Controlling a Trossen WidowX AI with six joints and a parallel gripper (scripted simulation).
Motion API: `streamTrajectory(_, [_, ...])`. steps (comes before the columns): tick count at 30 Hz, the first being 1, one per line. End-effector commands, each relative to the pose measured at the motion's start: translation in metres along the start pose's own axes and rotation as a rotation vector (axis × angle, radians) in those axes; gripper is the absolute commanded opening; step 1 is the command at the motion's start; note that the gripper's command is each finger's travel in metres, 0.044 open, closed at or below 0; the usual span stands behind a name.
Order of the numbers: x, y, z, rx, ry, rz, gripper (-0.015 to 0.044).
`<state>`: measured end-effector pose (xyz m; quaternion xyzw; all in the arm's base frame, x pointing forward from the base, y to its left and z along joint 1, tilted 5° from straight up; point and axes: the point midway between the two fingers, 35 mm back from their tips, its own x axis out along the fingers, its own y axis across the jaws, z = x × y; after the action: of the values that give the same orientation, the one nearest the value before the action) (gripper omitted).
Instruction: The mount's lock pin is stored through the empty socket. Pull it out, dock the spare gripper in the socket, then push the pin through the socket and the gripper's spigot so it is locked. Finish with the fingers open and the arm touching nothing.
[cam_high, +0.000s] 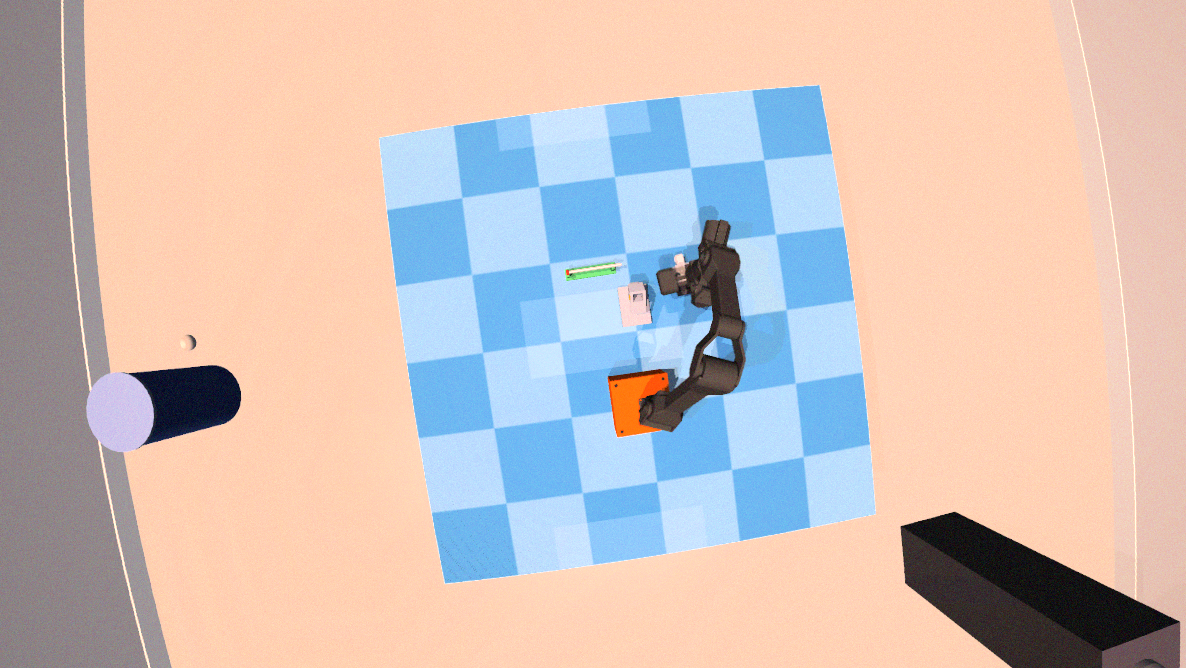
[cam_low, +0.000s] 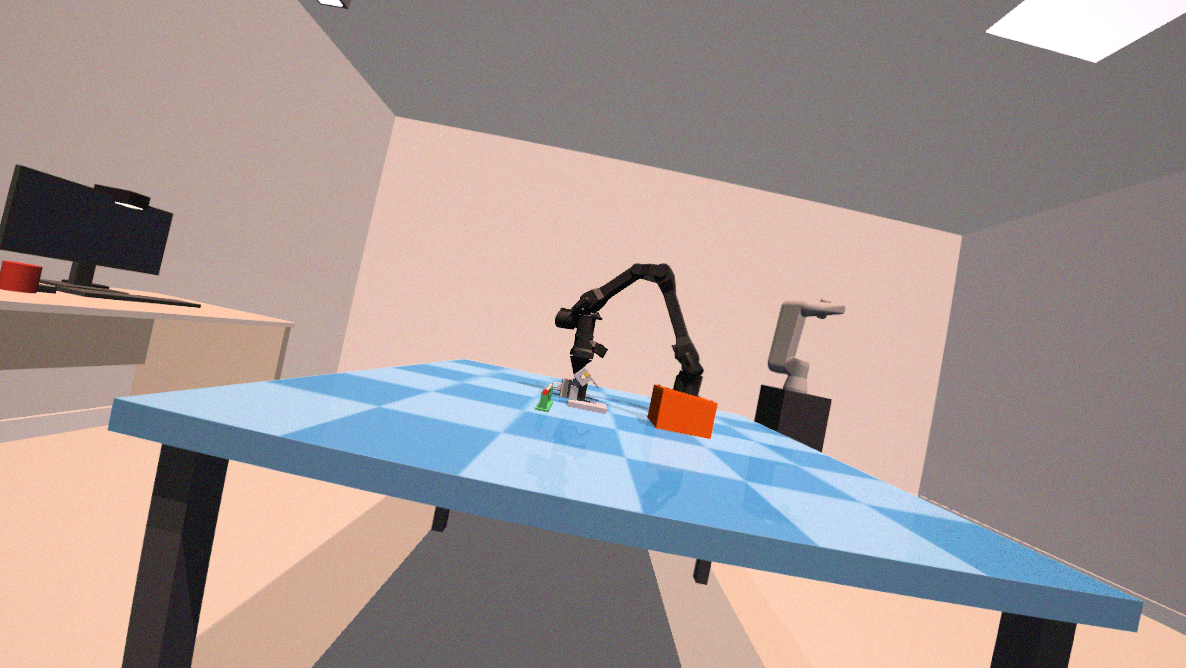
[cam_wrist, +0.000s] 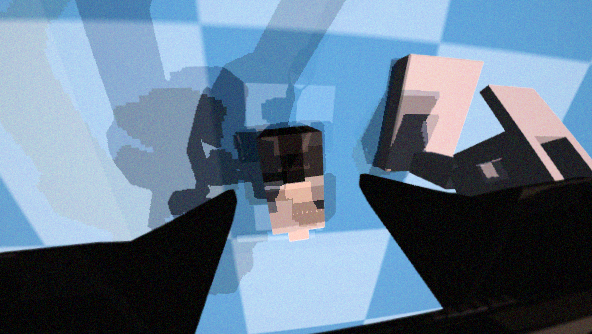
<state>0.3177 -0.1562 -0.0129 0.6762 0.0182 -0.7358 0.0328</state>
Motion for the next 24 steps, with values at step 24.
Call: streamTrajectory(24, [-0.059, 0.001, -0.002, -1.187, 0.193, 0.129, 0.0440])
